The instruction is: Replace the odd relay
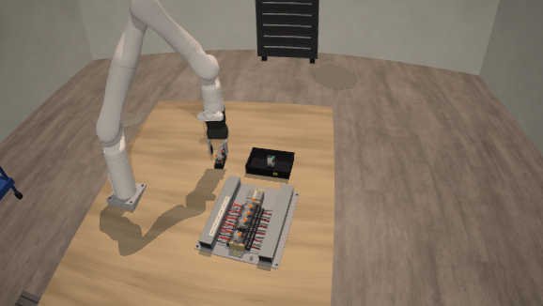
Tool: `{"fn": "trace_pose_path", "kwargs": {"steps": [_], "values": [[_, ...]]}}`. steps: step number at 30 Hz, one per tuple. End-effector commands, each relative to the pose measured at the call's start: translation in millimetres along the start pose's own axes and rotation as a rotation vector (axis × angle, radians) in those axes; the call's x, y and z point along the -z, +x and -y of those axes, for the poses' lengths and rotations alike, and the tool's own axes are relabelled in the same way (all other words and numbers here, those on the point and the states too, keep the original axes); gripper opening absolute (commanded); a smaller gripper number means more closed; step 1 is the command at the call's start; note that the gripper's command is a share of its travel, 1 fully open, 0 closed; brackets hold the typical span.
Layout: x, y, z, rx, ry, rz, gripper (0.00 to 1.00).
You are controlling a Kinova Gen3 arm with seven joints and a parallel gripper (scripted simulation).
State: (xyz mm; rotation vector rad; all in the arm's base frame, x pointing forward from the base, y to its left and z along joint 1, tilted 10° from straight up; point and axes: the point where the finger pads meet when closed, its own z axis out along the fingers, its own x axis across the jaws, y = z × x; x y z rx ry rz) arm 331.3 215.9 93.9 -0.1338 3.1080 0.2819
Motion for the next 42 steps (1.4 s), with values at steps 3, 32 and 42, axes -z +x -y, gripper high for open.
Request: {"fn": "trace_pose_path", "kwargs": {"steps": [3,32,42], "values": [[-4.8,1.2,0.7,0.0,0.002,-0.004,1.0],[-10.8,4.8,2.9,-0.001,0.006,-0.014,1.0],[-8.8,4.7,2.9,-0.001,0.007,-0.015,1.0]]}}
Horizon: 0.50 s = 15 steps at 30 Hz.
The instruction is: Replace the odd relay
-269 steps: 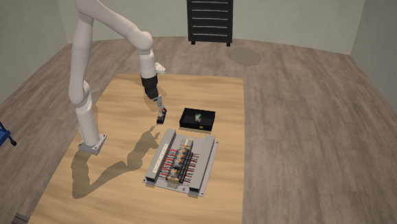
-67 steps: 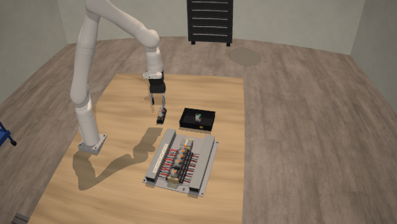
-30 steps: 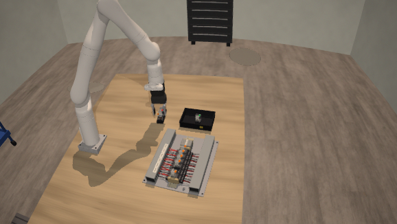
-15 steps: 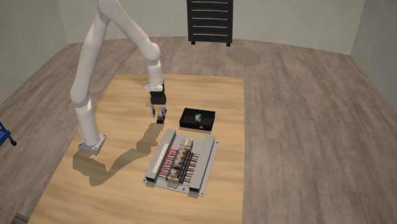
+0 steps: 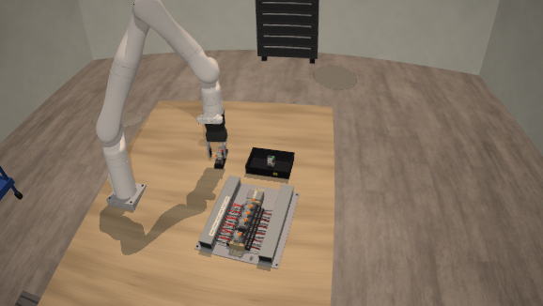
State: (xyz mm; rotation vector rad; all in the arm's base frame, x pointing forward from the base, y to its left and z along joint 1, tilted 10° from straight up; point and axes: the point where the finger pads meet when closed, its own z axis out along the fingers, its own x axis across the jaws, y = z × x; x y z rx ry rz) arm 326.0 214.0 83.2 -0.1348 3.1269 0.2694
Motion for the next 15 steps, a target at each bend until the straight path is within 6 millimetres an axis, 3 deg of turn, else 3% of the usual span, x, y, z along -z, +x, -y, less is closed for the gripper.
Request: {"fn": "trace_pose_path", "kwargs": {"steps": [1,15], "values": [[1.7,-1.1,-0.6,0.0,-0.001,0.003,1.0],[4.4,-1.6,-0.9,0.0,-0.001,0.003,1.0]]}}
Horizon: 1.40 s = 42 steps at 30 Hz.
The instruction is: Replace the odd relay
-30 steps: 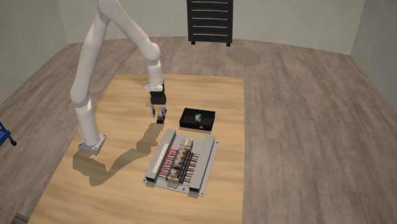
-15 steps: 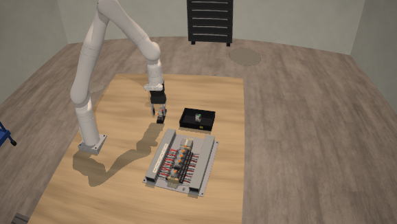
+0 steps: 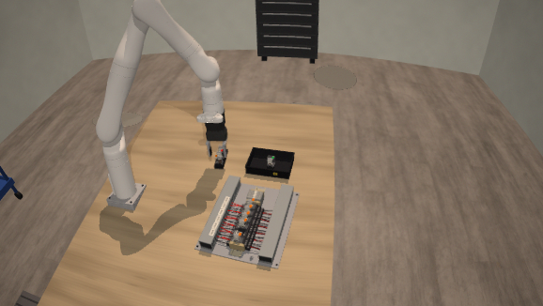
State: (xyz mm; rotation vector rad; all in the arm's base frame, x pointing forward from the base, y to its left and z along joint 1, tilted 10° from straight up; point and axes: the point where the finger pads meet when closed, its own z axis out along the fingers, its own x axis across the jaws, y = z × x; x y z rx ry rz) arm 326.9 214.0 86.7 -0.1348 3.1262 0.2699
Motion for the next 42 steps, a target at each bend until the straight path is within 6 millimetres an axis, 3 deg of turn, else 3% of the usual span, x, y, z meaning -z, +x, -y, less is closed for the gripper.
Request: {"fn": "trace_pose_path", "kwargs": {"steps": [1,42], "values": [[1.1,-0.7,-0.4,0.0,-0.001,0.002,1.0],[-11.0,-1.6,-0.9,0.0,-0.002,0.003,1.0]]}}
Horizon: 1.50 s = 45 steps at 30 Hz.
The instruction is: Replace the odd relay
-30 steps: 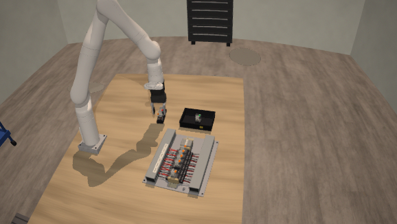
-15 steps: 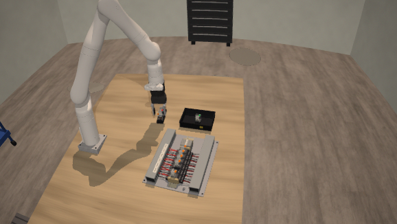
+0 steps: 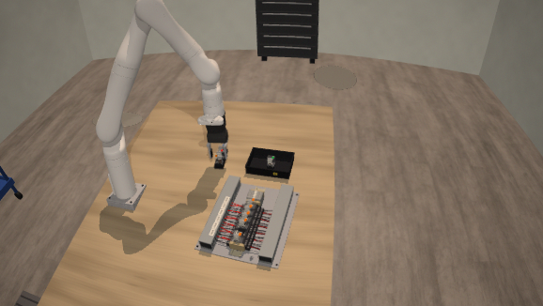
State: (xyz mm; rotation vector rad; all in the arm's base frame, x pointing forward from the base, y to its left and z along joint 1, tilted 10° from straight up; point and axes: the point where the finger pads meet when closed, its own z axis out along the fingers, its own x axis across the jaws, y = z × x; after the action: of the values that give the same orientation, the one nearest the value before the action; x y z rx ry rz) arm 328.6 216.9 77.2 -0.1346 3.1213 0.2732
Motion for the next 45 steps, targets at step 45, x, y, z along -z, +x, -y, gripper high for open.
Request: {"fn": "trace_pose_path", "kwargs": {"steps": [45], "values": [[-23.1,0.3,0.2,0.0,0.0,0.0,1.0]]}}
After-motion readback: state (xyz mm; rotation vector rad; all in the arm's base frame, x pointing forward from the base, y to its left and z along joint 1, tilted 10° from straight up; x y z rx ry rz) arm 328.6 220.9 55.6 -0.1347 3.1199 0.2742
